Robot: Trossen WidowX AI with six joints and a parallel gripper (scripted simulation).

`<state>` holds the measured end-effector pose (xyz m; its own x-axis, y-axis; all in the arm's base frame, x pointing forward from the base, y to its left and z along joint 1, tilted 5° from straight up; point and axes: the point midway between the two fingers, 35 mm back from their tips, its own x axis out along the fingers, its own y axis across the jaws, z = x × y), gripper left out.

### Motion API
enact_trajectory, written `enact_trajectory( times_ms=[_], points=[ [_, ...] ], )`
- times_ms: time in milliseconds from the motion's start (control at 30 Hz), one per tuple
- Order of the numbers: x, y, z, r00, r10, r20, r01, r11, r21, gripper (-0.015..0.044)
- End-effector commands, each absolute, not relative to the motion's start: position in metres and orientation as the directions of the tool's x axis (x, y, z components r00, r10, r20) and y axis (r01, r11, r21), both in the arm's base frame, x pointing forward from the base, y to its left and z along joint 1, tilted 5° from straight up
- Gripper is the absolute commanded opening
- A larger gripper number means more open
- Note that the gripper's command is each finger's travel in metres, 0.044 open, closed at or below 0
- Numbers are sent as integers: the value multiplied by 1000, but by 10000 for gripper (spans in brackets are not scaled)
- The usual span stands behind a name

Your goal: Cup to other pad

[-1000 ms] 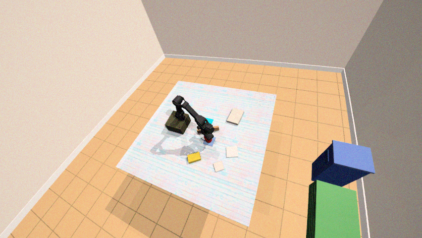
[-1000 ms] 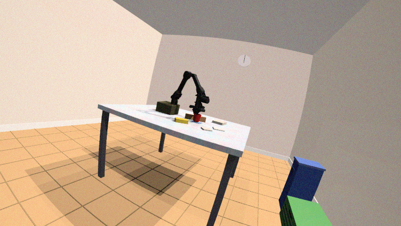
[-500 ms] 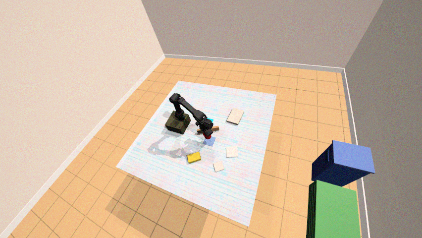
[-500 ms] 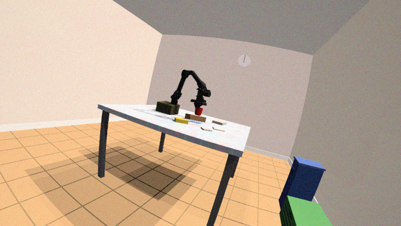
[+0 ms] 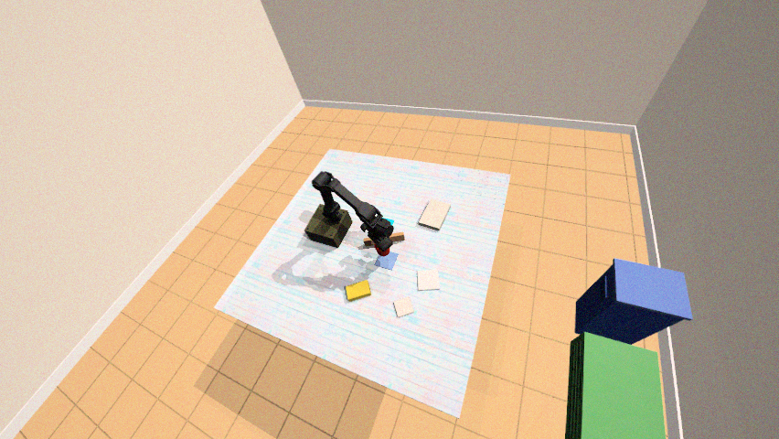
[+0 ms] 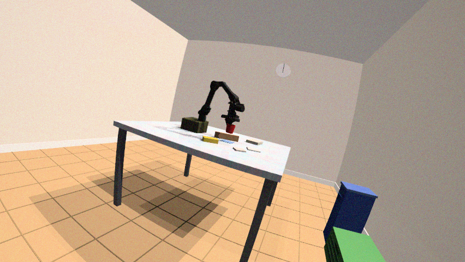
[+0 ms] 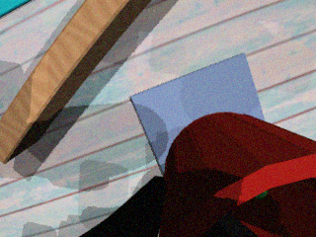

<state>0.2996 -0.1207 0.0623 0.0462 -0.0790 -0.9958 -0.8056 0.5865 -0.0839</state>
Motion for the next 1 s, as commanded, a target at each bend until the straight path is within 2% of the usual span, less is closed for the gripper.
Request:
enact_trajectory(
  times_ms=[0,967],
  points=[
    [300,-121,62,46,-79,-996,-806,586,-84,0],
    [283,-70,59,46,-80,-996,-803,590,-85,0]
  ],
)
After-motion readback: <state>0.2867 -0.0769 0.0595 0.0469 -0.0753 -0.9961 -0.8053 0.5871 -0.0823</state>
